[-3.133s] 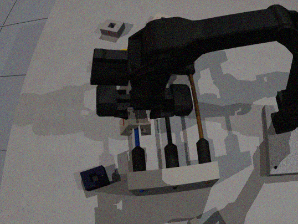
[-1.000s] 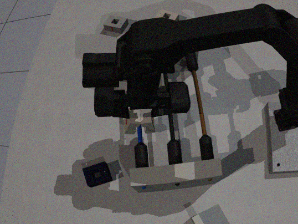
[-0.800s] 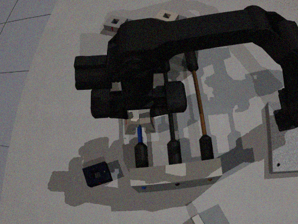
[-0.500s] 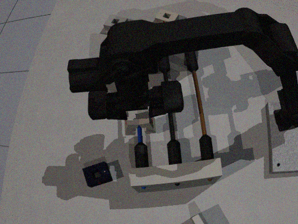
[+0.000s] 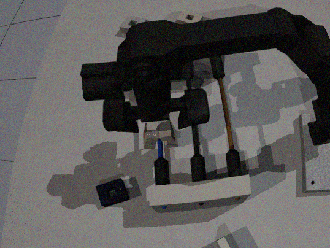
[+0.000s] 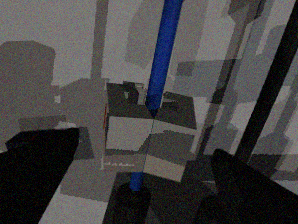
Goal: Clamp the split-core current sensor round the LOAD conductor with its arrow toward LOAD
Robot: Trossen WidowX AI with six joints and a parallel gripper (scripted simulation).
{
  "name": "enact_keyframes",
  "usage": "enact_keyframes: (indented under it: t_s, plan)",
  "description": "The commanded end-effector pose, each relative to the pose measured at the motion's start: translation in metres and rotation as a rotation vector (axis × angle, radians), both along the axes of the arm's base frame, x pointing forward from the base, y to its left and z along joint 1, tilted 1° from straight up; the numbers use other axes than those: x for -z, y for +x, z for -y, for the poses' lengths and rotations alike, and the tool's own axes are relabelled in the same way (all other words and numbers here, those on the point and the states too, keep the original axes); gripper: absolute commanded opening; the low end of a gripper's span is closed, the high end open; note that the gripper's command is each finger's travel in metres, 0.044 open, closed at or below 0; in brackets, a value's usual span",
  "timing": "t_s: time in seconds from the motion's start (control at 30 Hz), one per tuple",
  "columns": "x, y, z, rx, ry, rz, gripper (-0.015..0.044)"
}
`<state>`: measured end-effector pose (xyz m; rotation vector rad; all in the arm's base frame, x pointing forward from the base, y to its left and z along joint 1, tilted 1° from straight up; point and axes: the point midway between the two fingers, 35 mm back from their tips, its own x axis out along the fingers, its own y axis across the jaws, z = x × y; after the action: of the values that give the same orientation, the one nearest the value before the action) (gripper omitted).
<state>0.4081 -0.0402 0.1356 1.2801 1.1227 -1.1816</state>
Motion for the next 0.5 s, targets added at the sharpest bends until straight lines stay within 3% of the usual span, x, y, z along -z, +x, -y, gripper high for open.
enact_keyframes:
  t_s: [0.0, 0.47]
  plan:
    - [0.000, 0.000, 0.000, 0.000, 0.000, -0.001, 0.0440]
    - [0.029, 0.003, -0.001, 0.005, -0.004, 0.004, 0.0440]
